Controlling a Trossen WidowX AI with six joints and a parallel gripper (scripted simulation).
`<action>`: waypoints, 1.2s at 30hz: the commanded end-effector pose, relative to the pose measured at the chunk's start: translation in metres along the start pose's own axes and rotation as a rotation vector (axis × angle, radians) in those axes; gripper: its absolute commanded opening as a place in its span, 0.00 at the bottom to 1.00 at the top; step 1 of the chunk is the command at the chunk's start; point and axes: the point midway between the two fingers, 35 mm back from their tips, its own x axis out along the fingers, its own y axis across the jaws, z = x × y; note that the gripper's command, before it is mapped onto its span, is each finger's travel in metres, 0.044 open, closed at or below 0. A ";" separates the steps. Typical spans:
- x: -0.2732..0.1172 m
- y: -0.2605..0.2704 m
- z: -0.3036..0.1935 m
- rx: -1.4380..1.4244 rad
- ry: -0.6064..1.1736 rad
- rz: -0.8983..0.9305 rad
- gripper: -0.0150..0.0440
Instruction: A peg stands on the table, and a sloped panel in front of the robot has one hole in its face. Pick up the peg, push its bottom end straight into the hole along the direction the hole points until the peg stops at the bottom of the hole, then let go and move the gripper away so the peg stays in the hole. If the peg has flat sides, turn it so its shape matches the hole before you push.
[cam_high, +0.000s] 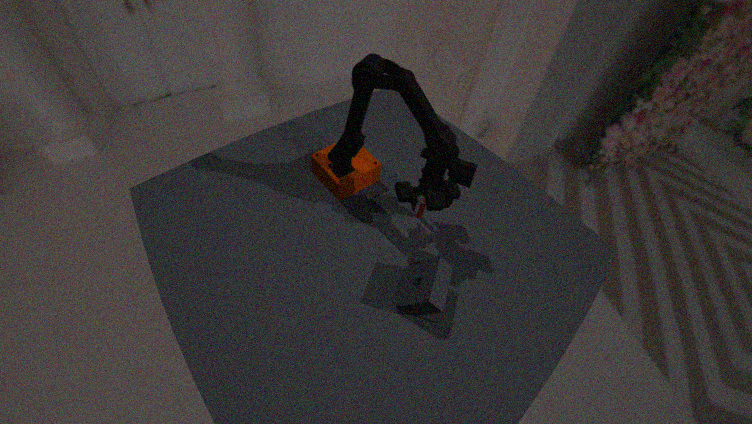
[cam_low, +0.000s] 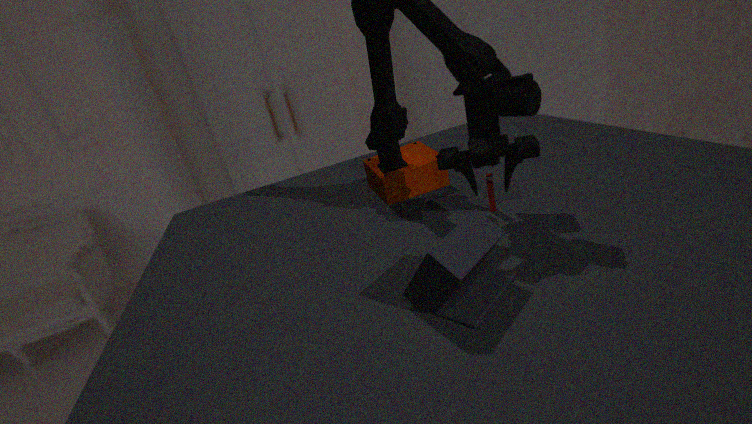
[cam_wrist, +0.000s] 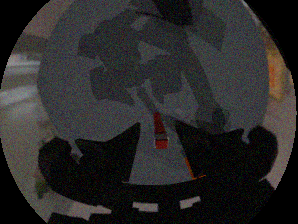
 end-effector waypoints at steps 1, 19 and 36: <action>0.000 0.000 0.000 0.000 0.000 0.001 0.56; -0.011 0.002 0.001 0.000 0.001 0.001 0.25; -0.080 0.002 0.004 -0.003 0.007 0.000 0.25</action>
